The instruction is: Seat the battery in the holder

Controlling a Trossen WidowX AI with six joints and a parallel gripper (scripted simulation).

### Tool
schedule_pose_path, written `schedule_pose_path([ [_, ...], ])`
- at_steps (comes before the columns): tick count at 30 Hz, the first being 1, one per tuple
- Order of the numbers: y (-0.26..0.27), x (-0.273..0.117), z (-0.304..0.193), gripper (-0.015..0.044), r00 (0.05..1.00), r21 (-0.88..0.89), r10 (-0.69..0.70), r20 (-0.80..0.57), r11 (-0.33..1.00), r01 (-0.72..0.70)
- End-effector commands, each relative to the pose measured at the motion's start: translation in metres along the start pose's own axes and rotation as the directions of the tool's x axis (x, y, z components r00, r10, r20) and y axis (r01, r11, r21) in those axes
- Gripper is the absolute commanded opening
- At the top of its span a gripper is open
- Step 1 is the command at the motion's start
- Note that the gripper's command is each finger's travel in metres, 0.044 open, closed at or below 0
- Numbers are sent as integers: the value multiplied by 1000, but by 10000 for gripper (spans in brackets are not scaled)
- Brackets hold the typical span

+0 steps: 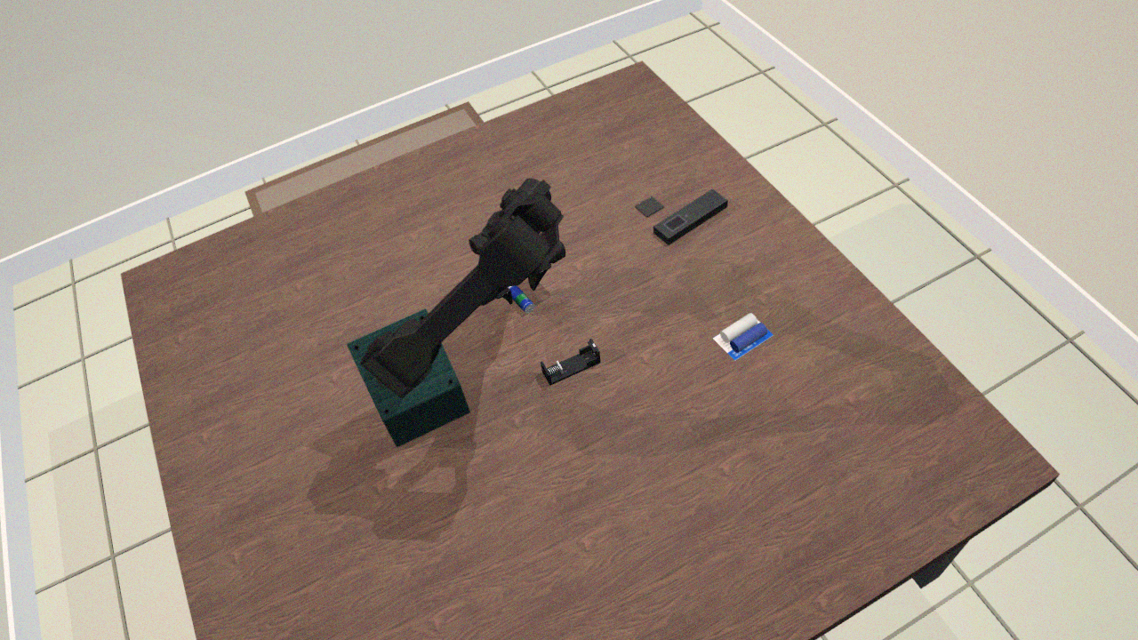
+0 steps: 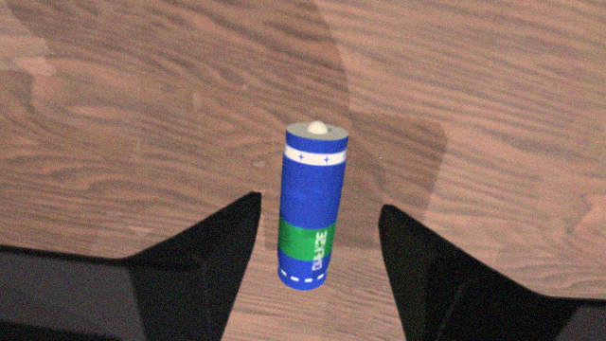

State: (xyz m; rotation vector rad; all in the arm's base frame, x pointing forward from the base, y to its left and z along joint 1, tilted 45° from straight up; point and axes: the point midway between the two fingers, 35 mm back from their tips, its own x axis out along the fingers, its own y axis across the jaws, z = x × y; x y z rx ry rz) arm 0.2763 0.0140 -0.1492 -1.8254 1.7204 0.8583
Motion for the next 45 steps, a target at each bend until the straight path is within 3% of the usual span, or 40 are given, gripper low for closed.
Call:
schedule_pose_path([
  [1, 4, 8, -2, 238, 1000, -8, 8, -8, 1000, -9],
  [4, 5, 10, -2, 238, 1000, -8, 9, -8, 1000, -9],
  [8, 5, 10, -2, 133, 1000, -8, 9, -8, 1000, -9],
  [16, 5, 10, -2, 80, 1000, -8, 9, -8, 1000, -9],
  [20, 4, 4, -1, 77, 1000, -9, 8, -7, 1000, -8],
  [25, 4, -39, 0, 77, 1000, -8, 8, -5, 1000, -8],
  [29, 3, -41, -2, 77, 1000, 3, 8, -5, 1000, -8],
  [37, -6, -53, -53, 77, 1000, 476, 4, 4, 880, -5],
  [45, -5, -61, -111, 77, 1000, 863, 2, 2, 504, -3],
])
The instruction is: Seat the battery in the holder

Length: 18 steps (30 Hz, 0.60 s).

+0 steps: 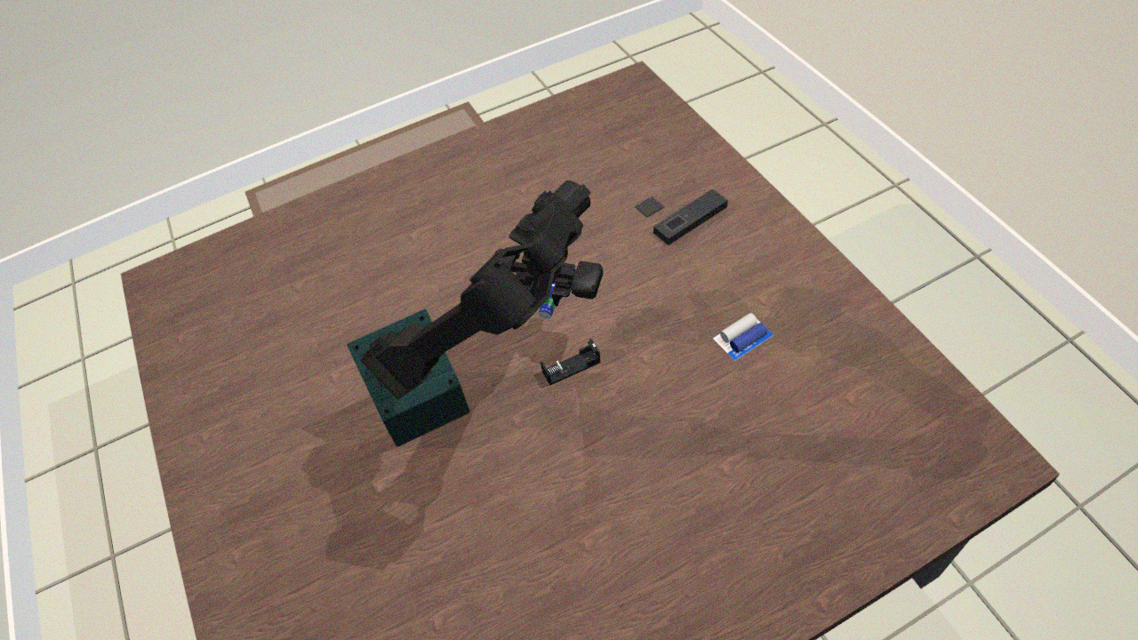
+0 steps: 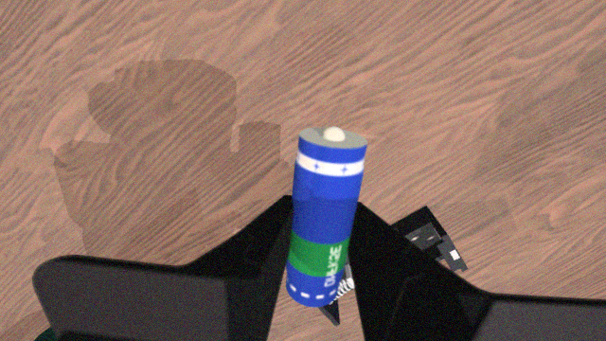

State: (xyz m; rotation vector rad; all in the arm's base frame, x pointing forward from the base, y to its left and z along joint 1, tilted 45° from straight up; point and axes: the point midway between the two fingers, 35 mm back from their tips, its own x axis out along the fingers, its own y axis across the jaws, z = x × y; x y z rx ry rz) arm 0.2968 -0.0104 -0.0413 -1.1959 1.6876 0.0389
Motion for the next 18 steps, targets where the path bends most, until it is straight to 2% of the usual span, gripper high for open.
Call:
schedule_pose_path([
  [1, -15, -1, -20, 77, 1000, 218, -1, -13, 976, 4],
  [5, -34, -5, -43, 77, 1000, 475, -2, -15, 880, 9],
  [10, -54, -8, -73, 77, 1000, 736, -2, -17, 677, 13],
  [18, -55, -4, -75, 77, 1000, 763, -5, -4, 647, 6],
])
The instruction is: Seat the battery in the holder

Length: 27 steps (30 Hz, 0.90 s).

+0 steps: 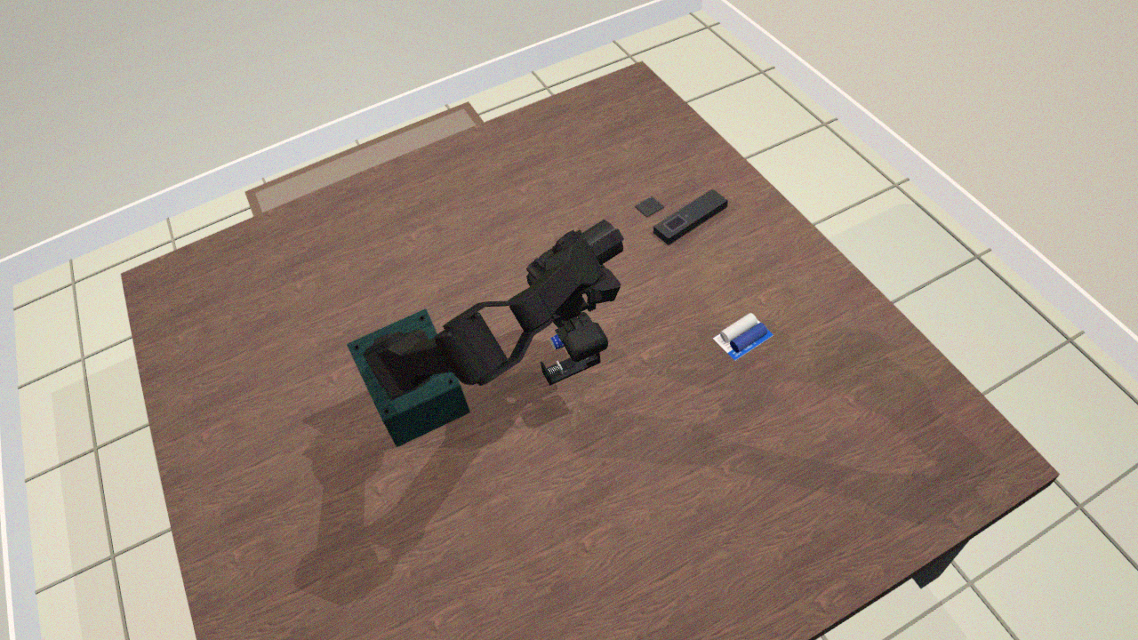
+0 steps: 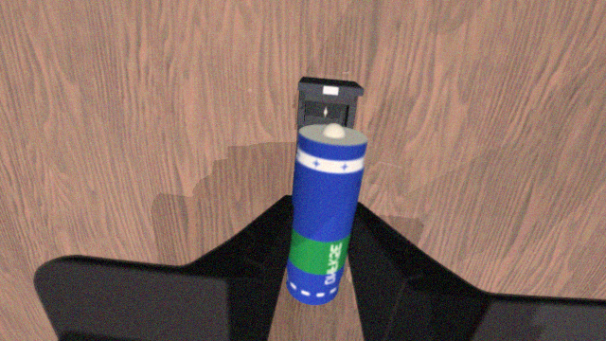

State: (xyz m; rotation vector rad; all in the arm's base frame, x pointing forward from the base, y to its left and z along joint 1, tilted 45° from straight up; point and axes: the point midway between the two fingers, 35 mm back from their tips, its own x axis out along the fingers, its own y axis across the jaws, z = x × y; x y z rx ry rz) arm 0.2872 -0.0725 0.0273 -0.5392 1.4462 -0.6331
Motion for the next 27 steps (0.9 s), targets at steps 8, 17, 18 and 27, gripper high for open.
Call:
schedule_pose_path([
  [8, 3, 20, 0, 77, 996, -4, 17, 85, 1000, -17],
  [17, 1, 34, 2, 77, 983, -14, 24, 183, 1000, -22],
  [18, 0, 36, 2, 77, 981, -16, 25, 194, 1000, -22],
  [27, -2, 42, 2, 77, 968, -22, 25, 250, 1000, -20],
])
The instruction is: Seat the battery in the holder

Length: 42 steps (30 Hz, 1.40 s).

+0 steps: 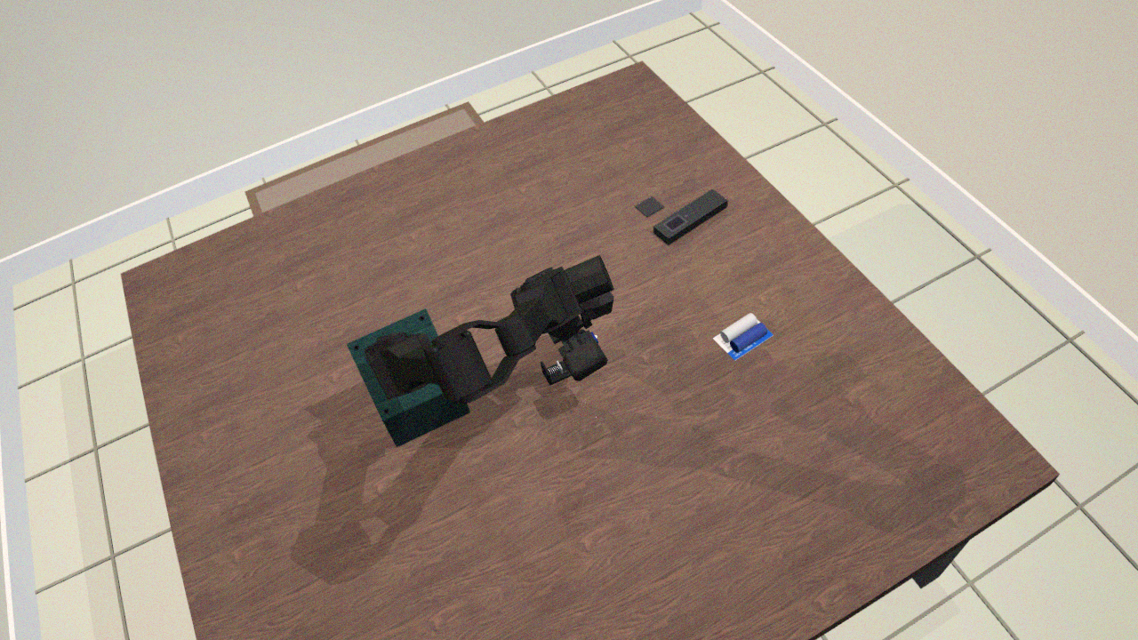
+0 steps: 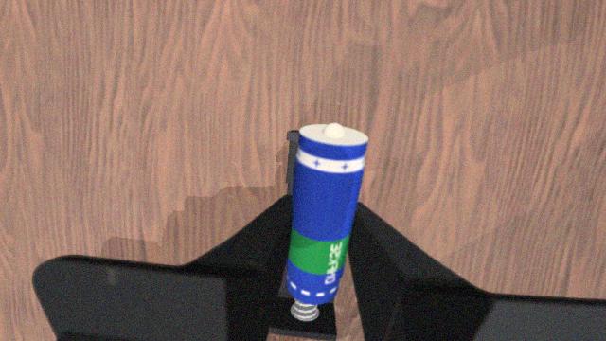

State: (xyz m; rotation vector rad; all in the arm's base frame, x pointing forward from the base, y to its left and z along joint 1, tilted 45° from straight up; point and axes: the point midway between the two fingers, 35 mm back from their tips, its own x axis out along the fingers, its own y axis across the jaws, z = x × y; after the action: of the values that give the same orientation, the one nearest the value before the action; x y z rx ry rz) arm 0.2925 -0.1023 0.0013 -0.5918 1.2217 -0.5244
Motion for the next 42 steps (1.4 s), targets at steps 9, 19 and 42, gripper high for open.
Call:
schedule_pose_path([
  [9, 3, 8, -6, 77, 998, -7, 16, 55, 1000, -15],
  [19, 4, 12, -9, 77, 994, -10, 23, 111, 1000, -22],
  [42, 0, 15, -18, 77, 968, -29, 34, 247, 999, -27],
])
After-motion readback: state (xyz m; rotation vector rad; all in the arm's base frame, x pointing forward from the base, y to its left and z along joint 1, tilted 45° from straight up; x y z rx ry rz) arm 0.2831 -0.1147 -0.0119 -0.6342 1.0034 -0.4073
